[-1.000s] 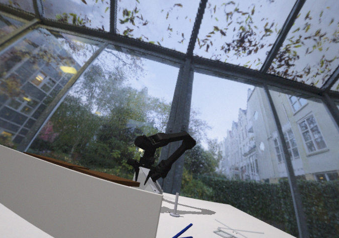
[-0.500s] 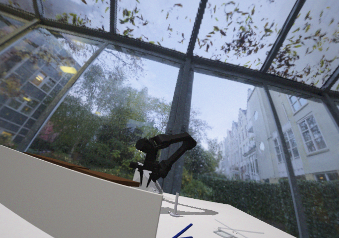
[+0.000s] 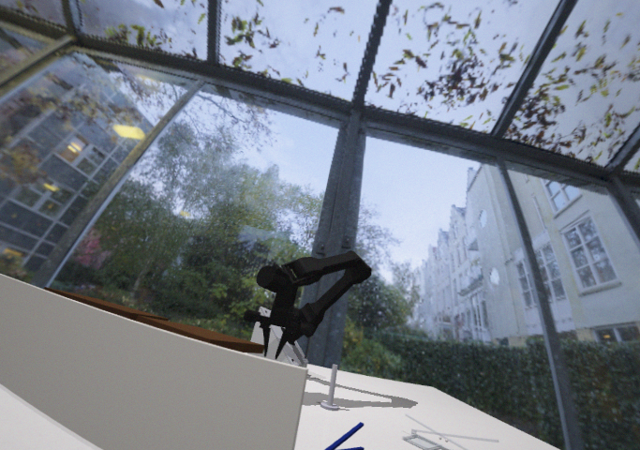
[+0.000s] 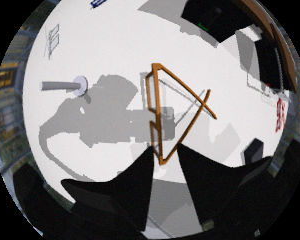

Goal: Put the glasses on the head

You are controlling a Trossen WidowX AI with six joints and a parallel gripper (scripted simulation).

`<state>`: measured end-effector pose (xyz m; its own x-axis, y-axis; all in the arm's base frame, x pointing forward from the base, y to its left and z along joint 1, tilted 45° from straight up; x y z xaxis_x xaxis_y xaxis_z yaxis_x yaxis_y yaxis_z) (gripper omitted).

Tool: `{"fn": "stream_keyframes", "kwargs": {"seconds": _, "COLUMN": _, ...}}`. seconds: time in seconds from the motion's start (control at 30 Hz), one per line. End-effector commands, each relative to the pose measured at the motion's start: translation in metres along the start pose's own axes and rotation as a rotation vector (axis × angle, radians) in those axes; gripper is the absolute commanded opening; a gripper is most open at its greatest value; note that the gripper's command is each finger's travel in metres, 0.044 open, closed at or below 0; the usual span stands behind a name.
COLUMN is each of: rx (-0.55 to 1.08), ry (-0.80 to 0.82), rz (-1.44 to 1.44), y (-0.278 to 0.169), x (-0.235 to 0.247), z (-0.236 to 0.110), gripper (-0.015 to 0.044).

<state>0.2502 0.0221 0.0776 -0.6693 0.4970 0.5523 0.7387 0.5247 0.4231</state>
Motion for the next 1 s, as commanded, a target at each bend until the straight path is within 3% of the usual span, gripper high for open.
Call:
{"fn": "stream_keyframes", "kwargs": {"seconds": 0.0, "rx": 0.0, "ry": 0.009, "rz": 0.009, "y": -0.001, "x": 0.001, "z": 0.008, "gripper": 0.012}}
{"fn": "stream_keyframes", "kwargs": {"seconds": 0.97, "rx": -0.003, "ry": 0.013, "rz": 0.009, "y": -0.001, "x": 0.007, "z": 0.05, "gripper": 0.012}}
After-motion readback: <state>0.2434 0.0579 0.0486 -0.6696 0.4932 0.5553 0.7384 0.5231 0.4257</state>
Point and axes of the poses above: the point midway between the two fingers, 35 mm back from their tips, its own z axis out along the fingers, its own x axis across the jaws, y = z × x, the point moved 8 cm from there along -z, back along the fingers, and after that the axes turned 12 degrees about -z, right-handed, at the moved point
